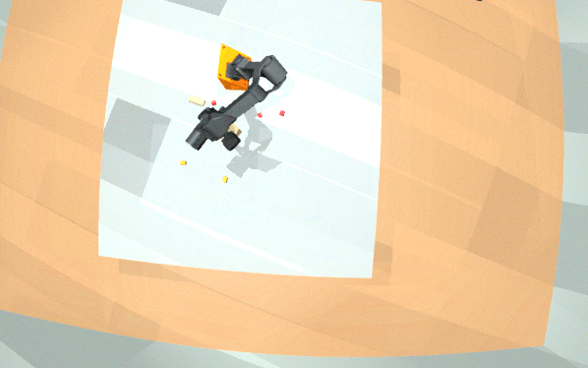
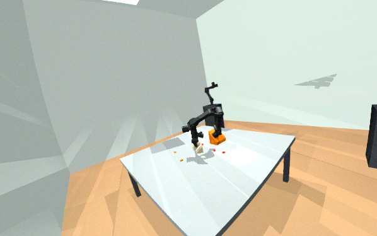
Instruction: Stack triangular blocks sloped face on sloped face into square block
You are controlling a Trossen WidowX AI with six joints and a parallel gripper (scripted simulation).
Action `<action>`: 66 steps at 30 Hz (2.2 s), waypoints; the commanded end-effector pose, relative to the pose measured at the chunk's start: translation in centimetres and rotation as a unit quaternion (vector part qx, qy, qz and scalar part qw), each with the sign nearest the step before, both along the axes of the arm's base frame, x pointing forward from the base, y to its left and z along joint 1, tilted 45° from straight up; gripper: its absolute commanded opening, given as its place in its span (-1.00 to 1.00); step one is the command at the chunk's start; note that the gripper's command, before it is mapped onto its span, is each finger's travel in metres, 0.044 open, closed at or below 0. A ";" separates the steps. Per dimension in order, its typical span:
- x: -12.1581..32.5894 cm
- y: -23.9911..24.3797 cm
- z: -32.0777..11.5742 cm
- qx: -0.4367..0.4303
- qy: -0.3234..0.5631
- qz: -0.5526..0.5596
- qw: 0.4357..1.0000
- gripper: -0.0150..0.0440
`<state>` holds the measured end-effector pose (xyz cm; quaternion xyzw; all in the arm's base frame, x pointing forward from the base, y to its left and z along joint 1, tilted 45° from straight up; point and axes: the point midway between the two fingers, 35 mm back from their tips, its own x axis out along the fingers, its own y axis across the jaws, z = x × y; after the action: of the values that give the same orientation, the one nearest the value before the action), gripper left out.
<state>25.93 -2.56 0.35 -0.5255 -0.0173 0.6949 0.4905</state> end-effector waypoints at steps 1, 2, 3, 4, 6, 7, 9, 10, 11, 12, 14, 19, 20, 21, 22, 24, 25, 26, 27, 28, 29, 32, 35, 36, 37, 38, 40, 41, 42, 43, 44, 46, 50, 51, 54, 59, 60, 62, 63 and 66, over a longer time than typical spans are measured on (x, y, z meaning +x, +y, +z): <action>0.0 0.0 0.0 0.002 -0.001 -0.004 1.000 -0.49; 0.0 0.0 0.0 0.002 -0.001 -0.004 1.000 -0.49; 0.0 0.0 0.0 0.002 -0.001 -0.004 1.000 -0.49; 0.0 0.0 0.0 0.002 -0.001 -0.004 1.000 -0.49; 0.0 0.1 0.1 0.003 -0.002 -0.006 1.000 -0.49; 0.1 0.1 0.1 0.003 -0.002 -0.007 1.000 -0.49; 0.1 0.1 0.1 0.003 -0.002 -0.007 1.000 -0.49; 0.0 0.1 0.1 0.003 -0.002 -0.007 1.000 -0.49; -0.1 0.0 0.0 0.003 -0.002 -0.007 1.000 -0.49; -0.1 0.0 0.0 0.003 -0.002 -0.007 1.000 -0.49; 0.0 0.0 0.0 0.003 -0.002 -0.007 1.000 -0.49; 0.0 0.0 0.1 0.004 -0.002 -0.007 1.000 -0.49; 0.0 0.1 0.0 0.004 -0.002 -0.007 1.000 -0.49; 0.0 0.1 0.0 0.004 -0.002 -0.007 1.000 -0.49; 0.0 0.1 0.0 0.004 -0.002 -0.007 1.000 -0.49; -0.1 0.2 0.0 0.004 -0.002 -0.007 1.000 -0.49; -0.1 0.3 -0.1 0.004 -0.002 -0.007 1.000 -0.49; -0.1 0.3 -0.1 0.004 -0.002 -0.007 1.000 -0.49; -0.1 0.4 -0.1 0.004 -0.002 -0.007 1.000 -0.49; -0.1 0.4 -0.2 0.004 -0.002 -0.007 1.000 -0.49; -0.1 0.5 -0.2 0.004 -0.002 -0.007 1.000 -0.49; -0.2 0.7 -0.3 0.004 -0.002 -0.008 1.000 -0.49; -0.2 0.8 -0.4 0.004 -0.002 -0.008 1.000 -0.49; -0.2 0.9 -0.4 0.004 -0.002 -0.008 1.000 -0.49; -0.3 0.9 -0.5 0.004 -0.002 -0.008 1.000 -0.49; -0.3 1.0 -0.5 0.004 -0.002 -0.008 1.000 -0.49; -0.3 1.1 -0.6 0.004 -0.002 -0.008 1.000 -0.49; -0.3 1.2 -0.6 0.004 -0.002 -0.008 1.000 -0.49; -0.3 1.2 -0.6 0.004 -0.002 -0.008 1.000 -0.49; -0.4 1.3 -0.7 0.004 -0.002 -0.008 1.000 -0.49; -0.4 1.3 -0.7 0.004 -0.002 -0.008 1.000 -0.49; -0.4 1.5 -0.7 0.004 -0.002 -0.008 1.000 -0.49; -0.5 1.7 -0.9 0.004 -0.002 -0.008 1.000 -0.49; -0.5 1.7 -0.9 0.005 -0.002 -0.008 1.000 -0.49; -0.6 1.9 -1.0 0.005 -0.002 -0.008 1.000 -0.49; -0.6 2.1 -1.0 0.005 -0.002 -0.008 1.000 -0.49; -0.6 2.1 -1.0 0.005 -0.002 -0.008 1.000 -0.49; -0.6 2.1 -1.0 0.005 -0.002 -0.008 1.000 -0.49; -0.6 2.1 -1.0 0.005 -0.002 -0.008 1.000 -0.49; -0.6 2.1 -1.0 0.005 -0.002 -0.008 1.000 -0.49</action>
<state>25.27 -0.52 -0.72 -0.5252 -0.0174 0.6917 0.4955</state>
